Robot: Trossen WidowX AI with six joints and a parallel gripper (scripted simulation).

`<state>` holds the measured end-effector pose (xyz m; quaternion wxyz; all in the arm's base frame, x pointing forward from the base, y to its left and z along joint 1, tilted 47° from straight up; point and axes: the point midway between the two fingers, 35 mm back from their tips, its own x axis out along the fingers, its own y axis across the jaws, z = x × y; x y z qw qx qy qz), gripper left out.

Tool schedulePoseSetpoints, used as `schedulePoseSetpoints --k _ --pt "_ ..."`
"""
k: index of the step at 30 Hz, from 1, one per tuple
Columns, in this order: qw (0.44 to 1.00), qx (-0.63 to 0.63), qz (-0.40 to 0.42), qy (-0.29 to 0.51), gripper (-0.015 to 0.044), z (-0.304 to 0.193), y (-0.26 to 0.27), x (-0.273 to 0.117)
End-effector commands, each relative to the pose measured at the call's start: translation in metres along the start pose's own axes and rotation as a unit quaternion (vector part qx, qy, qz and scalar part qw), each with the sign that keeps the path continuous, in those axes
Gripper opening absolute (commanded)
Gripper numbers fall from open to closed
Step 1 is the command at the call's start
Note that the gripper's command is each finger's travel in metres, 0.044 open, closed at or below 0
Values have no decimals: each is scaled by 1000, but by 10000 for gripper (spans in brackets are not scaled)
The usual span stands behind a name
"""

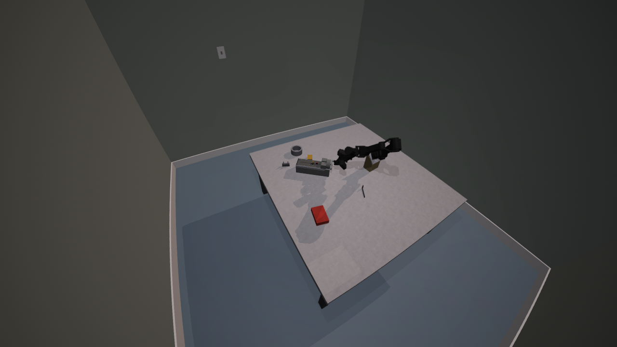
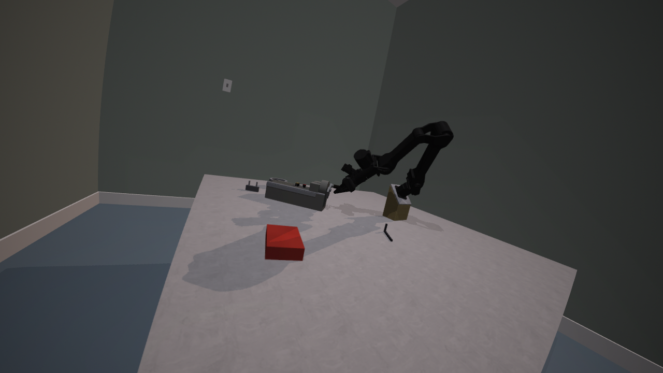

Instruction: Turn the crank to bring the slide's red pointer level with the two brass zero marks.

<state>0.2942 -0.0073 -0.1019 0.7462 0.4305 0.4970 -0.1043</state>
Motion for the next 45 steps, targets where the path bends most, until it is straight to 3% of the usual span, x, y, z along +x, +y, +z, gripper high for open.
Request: schedulePoseSetpoints --k 1,45 --pt "1000 2 -7 3 0 -6 -5 6" --pt "1000 3 -7 4 0 -35 25 34"
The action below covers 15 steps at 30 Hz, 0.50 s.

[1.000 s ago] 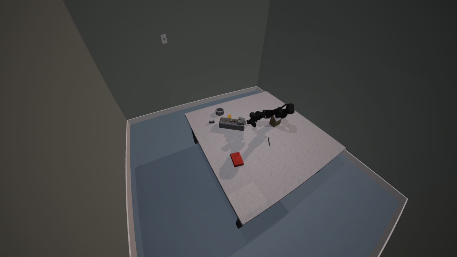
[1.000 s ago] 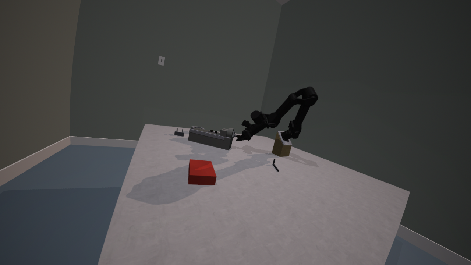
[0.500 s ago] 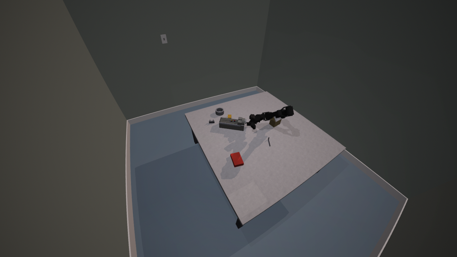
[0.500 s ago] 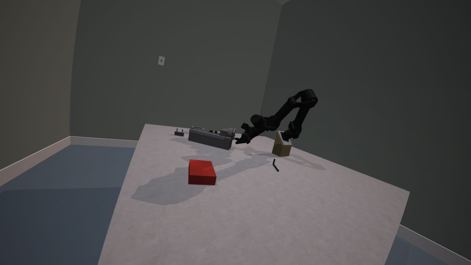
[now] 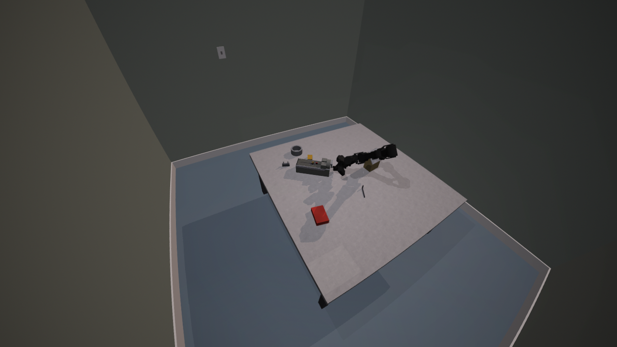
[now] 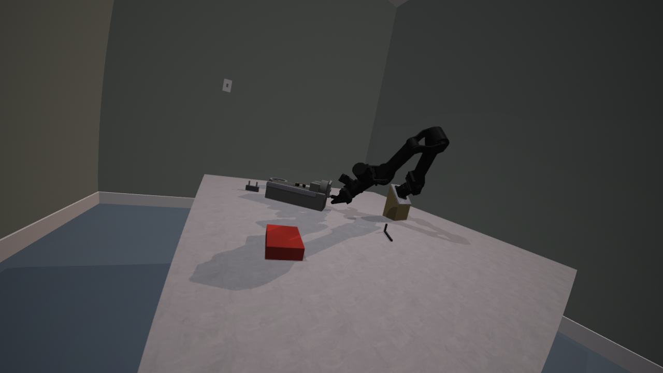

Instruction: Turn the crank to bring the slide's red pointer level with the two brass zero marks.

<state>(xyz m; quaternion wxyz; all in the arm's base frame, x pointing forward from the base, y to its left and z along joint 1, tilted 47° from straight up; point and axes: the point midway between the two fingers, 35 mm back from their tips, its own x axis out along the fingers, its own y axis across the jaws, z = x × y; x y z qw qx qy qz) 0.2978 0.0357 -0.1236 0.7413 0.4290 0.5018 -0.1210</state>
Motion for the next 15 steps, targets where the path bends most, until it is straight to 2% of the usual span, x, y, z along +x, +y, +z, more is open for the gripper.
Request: schedulePoseSetpoints --k 1,15 --pt "1000 -5 9 6 0 -2 9 2" --pt "1000 -5 9 6 0 -2 13 2"
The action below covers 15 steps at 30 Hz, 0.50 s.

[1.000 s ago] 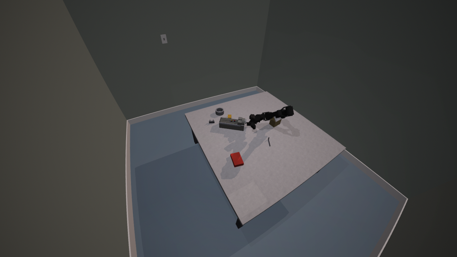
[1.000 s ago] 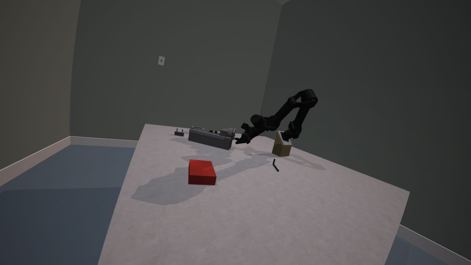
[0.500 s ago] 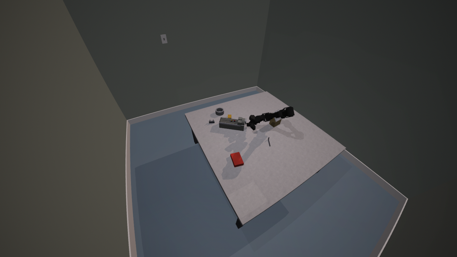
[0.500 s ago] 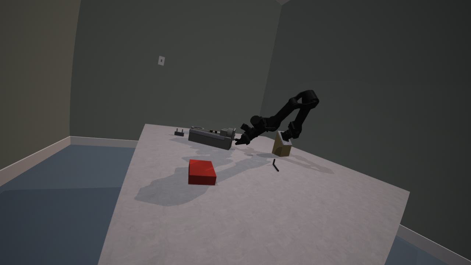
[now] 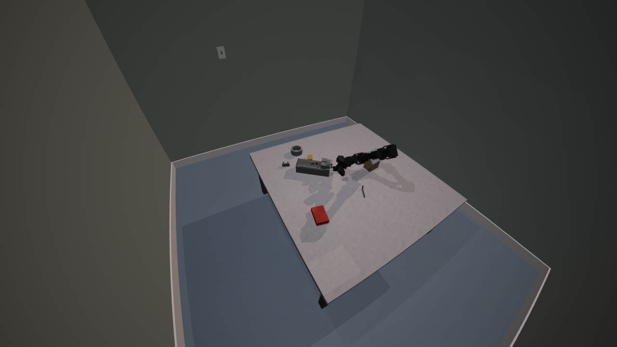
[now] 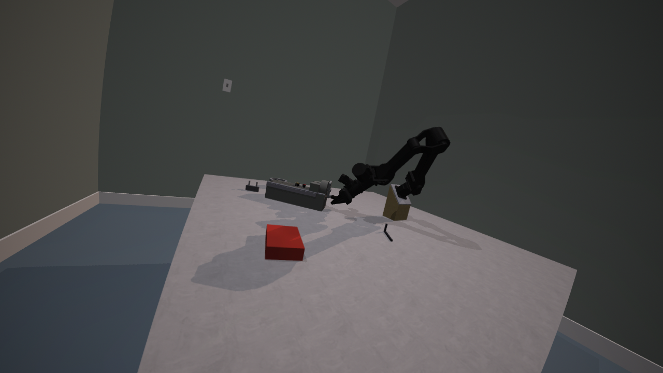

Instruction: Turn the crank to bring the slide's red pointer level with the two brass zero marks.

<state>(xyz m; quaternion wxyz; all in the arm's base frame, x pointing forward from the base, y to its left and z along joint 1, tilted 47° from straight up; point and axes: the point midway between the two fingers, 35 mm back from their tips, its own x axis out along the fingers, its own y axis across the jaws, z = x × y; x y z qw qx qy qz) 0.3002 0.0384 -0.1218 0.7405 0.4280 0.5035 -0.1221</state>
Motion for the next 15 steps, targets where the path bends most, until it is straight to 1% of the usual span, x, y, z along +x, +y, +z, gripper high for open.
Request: schedulePoseSetpoints --k 1,15 --pt "1000 -5 11 5 0 -1 9 1" --pt "1000 -5 11 5 0 -1 12 1"
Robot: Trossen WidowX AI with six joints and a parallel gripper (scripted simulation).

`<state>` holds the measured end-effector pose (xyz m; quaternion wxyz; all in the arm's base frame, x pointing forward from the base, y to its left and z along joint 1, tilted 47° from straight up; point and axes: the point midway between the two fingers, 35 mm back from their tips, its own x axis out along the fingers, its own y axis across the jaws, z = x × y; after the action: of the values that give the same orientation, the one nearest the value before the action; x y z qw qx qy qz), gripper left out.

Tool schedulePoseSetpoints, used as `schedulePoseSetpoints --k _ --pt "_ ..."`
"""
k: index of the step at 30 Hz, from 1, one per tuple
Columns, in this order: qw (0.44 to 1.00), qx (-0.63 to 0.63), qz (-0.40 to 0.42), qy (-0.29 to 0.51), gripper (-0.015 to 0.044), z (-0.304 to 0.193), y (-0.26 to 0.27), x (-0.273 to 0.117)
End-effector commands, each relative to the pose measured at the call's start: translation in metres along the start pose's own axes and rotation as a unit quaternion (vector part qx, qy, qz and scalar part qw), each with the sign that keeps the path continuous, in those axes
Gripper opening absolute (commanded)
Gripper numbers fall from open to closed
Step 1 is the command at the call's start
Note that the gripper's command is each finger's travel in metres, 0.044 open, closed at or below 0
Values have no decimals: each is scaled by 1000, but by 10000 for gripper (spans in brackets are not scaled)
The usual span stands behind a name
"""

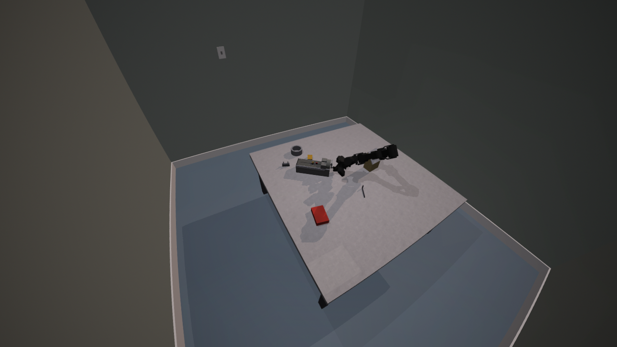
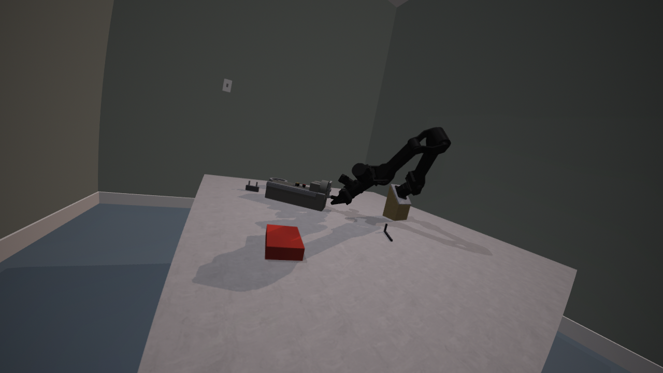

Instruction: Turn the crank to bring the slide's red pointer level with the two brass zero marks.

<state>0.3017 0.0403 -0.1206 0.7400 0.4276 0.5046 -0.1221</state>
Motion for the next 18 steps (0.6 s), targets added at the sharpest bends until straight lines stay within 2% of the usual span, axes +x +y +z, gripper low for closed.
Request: schedulePoseSetpoints --k 1,18 --pt "1000 -5 12 4 0 -1 9 1" --pt "1000 -5 12 4 0 -1 12 0"
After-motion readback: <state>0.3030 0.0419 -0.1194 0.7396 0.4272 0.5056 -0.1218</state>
